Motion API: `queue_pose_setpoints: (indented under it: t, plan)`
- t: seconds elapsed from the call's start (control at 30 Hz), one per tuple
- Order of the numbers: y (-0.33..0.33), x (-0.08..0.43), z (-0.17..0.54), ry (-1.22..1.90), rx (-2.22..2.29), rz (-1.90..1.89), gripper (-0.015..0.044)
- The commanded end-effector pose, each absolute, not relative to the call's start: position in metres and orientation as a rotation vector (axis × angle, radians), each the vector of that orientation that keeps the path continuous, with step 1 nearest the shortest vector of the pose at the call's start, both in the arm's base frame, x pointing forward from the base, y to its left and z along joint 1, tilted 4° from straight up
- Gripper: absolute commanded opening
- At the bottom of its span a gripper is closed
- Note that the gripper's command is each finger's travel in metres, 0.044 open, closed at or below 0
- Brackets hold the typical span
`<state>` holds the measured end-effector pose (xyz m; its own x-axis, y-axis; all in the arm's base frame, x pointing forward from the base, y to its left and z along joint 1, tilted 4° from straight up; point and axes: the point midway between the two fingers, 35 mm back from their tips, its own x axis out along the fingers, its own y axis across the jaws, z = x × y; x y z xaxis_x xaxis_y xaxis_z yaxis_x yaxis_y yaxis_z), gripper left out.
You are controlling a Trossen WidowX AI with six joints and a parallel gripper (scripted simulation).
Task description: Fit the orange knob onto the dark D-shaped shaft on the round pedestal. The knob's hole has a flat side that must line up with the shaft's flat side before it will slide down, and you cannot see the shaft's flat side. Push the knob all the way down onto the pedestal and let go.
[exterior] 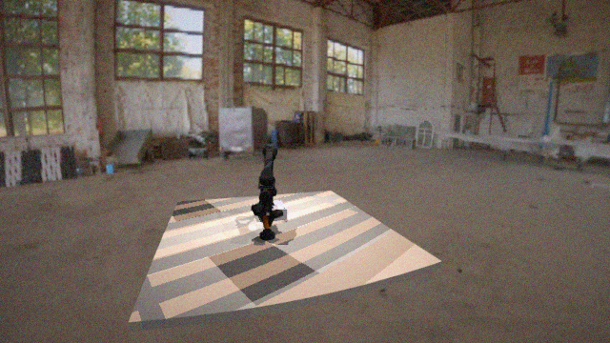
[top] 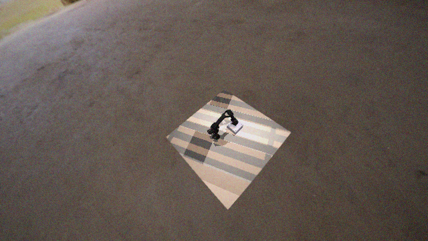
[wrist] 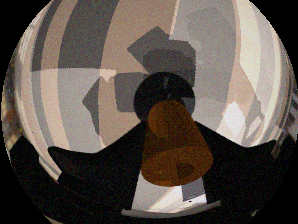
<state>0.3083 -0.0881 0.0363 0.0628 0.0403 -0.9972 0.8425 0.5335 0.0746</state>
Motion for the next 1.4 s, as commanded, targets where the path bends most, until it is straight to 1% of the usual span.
queue_pose_setpoints:
  t: [0.0, 0.27, 1.37]
  plan:
    - [-0.0879, 0.3072, 0.0406, 1.383, 0.837, -0.729, 0.0]
    - [-0.0871, 0.3062, 0.0418, 1.322, 1.0, -0.884, 0.0]
    - [-0.0877, 0.3075, 0.0406, 1.322, 1.0, -0.884, 0.0]
